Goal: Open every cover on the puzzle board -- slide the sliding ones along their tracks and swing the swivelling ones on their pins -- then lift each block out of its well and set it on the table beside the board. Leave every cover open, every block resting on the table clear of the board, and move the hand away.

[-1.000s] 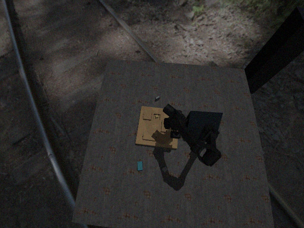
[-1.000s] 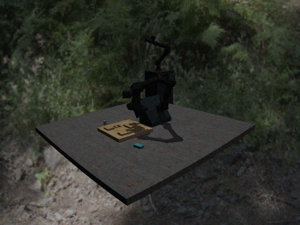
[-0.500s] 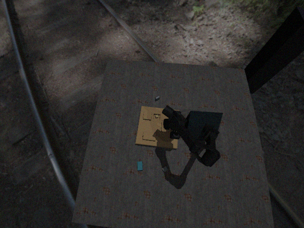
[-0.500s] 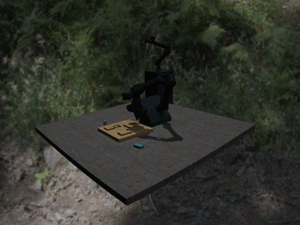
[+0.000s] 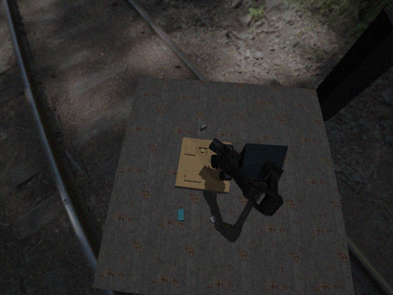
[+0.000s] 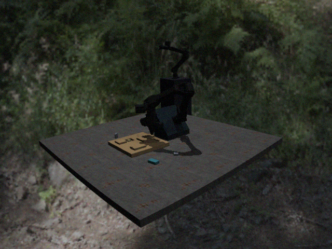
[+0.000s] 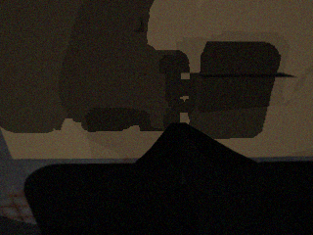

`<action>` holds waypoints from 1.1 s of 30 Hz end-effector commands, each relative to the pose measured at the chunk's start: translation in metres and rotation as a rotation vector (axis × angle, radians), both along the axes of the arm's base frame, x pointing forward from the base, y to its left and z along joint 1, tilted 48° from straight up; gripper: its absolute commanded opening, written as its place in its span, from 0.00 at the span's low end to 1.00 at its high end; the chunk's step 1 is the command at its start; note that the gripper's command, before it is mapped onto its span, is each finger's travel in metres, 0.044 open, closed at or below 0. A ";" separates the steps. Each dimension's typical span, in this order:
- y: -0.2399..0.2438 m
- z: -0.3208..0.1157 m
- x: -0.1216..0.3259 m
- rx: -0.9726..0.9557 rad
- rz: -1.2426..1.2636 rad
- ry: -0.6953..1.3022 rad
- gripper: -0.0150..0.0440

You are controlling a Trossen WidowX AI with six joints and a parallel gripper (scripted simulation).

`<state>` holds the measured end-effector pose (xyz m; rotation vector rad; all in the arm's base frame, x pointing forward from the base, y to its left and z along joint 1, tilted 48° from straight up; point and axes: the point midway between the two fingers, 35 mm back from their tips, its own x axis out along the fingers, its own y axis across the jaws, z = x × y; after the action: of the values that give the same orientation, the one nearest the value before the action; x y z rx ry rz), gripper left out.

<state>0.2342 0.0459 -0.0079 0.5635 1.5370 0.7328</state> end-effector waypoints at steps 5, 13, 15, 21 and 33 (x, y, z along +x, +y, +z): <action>0.007 -0.007 -0.002 0.005 -0.003 0.010 0.25; 0.013 -0.012 -0.004 0.007 -0.003 0.010 0.25; 0.014 -0.013 -0.004 0.007 -0.002 0.010 0.25; 0.019 -0.017 -0.005 0.008 -0.002 0.011 0.25; 0.015 -0.022 -0.004 0.007 -0.002 0.010 0.25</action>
<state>0.2303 0.0625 -0.0258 0.5731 1.5389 0.7330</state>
